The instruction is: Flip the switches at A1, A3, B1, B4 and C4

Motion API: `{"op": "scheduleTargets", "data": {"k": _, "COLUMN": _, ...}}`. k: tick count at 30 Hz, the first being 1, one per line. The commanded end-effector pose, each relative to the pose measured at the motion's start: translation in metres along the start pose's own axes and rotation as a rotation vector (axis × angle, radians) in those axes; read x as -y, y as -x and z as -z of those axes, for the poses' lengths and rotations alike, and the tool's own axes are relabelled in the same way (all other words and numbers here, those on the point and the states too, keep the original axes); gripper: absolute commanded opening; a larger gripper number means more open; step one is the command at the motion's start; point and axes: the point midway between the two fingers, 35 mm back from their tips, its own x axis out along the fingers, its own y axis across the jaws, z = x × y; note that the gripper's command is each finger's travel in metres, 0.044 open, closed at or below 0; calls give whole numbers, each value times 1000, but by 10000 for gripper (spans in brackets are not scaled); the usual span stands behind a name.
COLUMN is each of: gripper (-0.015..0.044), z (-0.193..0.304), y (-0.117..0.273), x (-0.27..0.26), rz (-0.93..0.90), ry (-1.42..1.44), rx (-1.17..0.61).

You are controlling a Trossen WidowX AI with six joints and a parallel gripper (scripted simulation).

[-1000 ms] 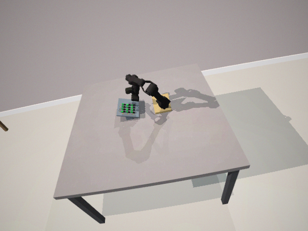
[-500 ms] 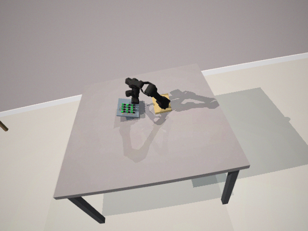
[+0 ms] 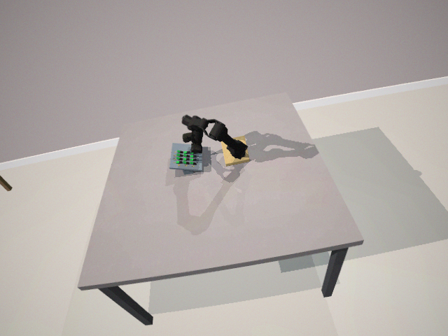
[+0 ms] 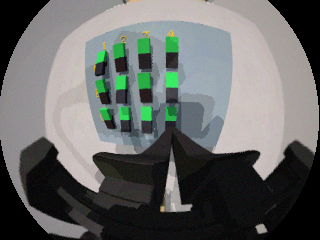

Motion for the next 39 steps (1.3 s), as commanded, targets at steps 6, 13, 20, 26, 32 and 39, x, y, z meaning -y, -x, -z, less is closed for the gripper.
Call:
{"op": "scheduleTargets", "data": {"k": 6, "gripper": 0, "z": 0, "y": -1, "x": -1, "rz": -4, "ry": -5, "rx": 2}}
{"op": "scheduleTargets", "data": {"k": 13, "gripper": 0, "z": 0, "y": -1, "x": -1, "rz": -4, "ry": -5, "rx": 2}}
{"op": "scheduleTargets", "data": {"k": 20, "gripper": 0, "z": 0, "y": -2, "x": -1, "rz": -4, "ry": -5, "rx": 2}}
{"op": "scheduleTargets", "data": {"k": 26, "gripper": 0, "z": 0, "y": -3, "x": -1, "rz": -4, "ry": -5, "rx": 2}}
{"op": "scheduleTargets", "data": {"k": 32, "gripper": 0, "z": 0, "y": -3, "x": -1, "rz": -4, "ry": -5, "rx": 2}}
{"op": "scheduleTargets", "data": {"k": 39, "gripper": 0, "z": 0, "y": -4, "x": -1, "rz": -4, "ry": -5, "rx": 2}}
